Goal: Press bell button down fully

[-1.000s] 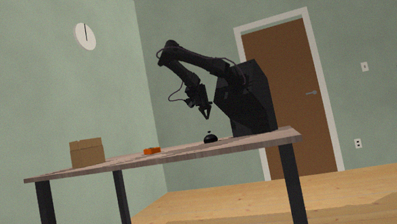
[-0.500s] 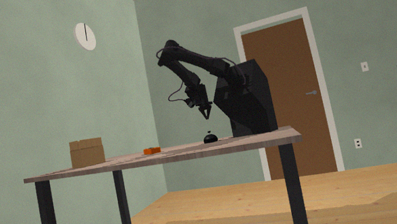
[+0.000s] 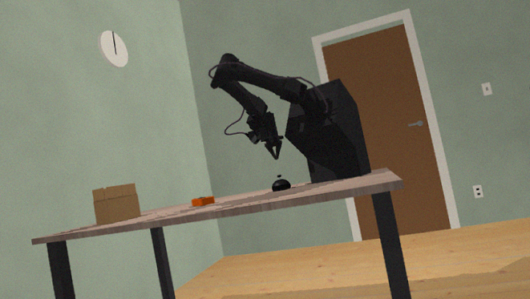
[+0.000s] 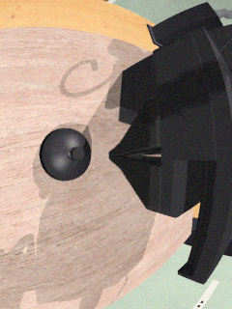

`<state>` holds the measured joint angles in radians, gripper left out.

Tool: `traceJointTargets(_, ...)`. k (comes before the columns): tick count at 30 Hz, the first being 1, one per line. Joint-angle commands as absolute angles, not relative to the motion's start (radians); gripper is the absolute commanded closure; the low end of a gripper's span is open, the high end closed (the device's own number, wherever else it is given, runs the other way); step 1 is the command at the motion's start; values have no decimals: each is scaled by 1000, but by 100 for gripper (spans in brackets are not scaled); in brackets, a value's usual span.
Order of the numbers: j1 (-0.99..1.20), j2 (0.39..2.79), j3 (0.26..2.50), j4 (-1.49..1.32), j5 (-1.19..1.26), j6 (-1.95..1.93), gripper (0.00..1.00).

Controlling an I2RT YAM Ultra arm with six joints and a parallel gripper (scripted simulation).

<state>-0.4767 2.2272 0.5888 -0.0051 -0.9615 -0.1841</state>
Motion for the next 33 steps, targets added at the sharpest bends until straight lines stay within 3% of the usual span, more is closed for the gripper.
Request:
traceJointTargets(1,-487,2251,569,33,-974,-162,100)
traceJointTargets(33,-317,2385,567,385,-950,104,100)
